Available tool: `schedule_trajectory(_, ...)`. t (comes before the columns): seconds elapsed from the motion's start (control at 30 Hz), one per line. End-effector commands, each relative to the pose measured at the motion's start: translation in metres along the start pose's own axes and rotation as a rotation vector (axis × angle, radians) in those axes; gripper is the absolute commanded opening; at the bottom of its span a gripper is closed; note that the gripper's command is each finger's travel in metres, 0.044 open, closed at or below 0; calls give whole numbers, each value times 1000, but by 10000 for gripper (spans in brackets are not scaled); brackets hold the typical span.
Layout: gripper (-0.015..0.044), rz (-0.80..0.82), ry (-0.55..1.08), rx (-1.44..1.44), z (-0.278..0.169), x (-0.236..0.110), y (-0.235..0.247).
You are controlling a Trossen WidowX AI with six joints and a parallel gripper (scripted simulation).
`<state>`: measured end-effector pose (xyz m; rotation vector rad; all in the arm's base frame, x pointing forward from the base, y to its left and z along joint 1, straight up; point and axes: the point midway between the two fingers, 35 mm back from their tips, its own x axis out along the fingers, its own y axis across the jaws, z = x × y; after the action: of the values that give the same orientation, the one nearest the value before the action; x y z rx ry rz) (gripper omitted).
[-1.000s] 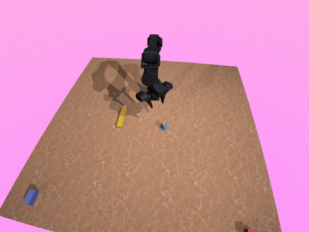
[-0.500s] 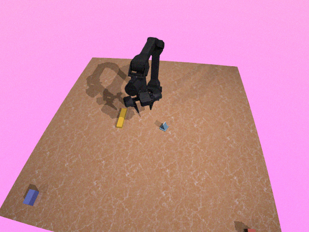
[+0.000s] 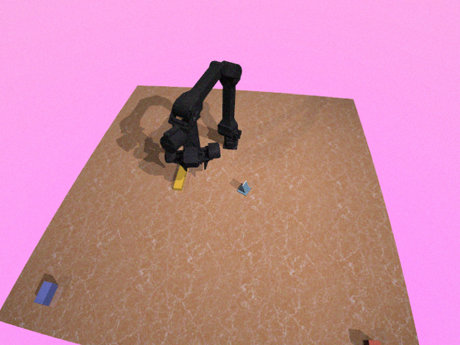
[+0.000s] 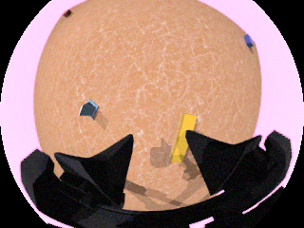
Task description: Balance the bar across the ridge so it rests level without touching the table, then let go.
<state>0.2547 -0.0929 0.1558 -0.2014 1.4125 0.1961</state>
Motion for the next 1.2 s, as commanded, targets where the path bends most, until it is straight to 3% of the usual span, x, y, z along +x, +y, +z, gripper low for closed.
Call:
schedule_trajectory(0.0, 315, -6, 33, 47, -6, 9, -19)
schedule_trajectory(0.47, 315, -12, 131, 230, -41, 34, -78)
schedule_trajectory(0.63, 315, -12, 132, 232, -42, 42, -79)
schedule_trajectory(0.87, 315, -12, 132, 232, -47, 78, -79)
schedule_trajectory(1.17, 315, -12, 132, 232, -48, 83, -79)
